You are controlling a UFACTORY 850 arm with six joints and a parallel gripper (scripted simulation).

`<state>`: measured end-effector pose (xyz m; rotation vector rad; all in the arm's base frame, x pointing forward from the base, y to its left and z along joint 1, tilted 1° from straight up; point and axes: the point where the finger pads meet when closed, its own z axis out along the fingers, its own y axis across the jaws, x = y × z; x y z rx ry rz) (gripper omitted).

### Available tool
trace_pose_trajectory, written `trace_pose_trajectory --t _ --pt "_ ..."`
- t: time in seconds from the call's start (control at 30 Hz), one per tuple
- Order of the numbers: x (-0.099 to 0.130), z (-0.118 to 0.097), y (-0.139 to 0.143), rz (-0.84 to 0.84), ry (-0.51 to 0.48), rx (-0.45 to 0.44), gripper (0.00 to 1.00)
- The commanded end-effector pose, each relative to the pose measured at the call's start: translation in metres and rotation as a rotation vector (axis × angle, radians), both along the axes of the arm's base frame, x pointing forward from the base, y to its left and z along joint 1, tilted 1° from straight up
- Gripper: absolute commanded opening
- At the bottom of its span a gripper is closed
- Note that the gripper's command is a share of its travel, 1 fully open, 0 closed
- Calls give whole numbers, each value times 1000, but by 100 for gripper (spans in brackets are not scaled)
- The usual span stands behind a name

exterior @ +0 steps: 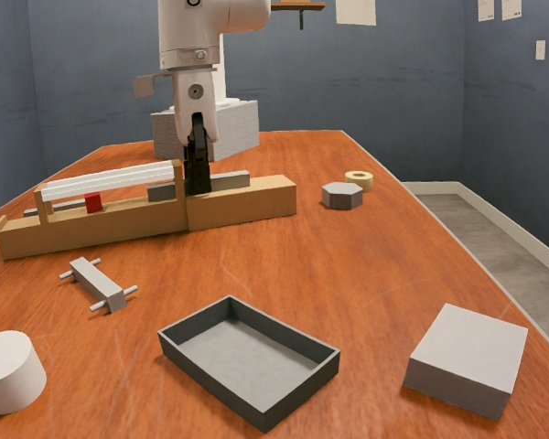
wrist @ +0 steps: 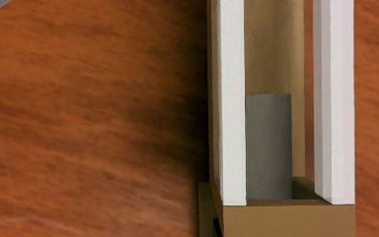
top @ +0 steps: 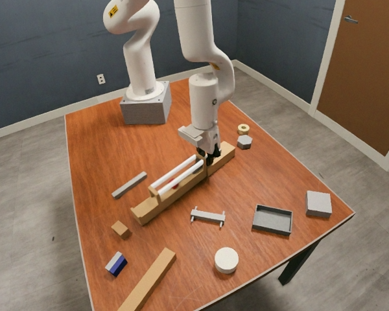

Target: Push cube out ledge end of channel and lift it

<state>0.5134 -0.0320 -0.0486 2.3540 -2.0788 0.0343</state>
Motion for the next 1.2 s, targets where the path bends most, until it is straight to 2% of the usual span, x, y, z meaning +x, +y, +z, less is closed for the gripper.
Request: trace_pose_trajectory --t 0.0,0.6,0.83,1.17 --pt "1 1 0 0 -2 0 39" --pt "1 4 0 0 -2 0 39" --pt "0 67 1 0 -2 0 39" --pt "0 70 1 0 -2 0 39"
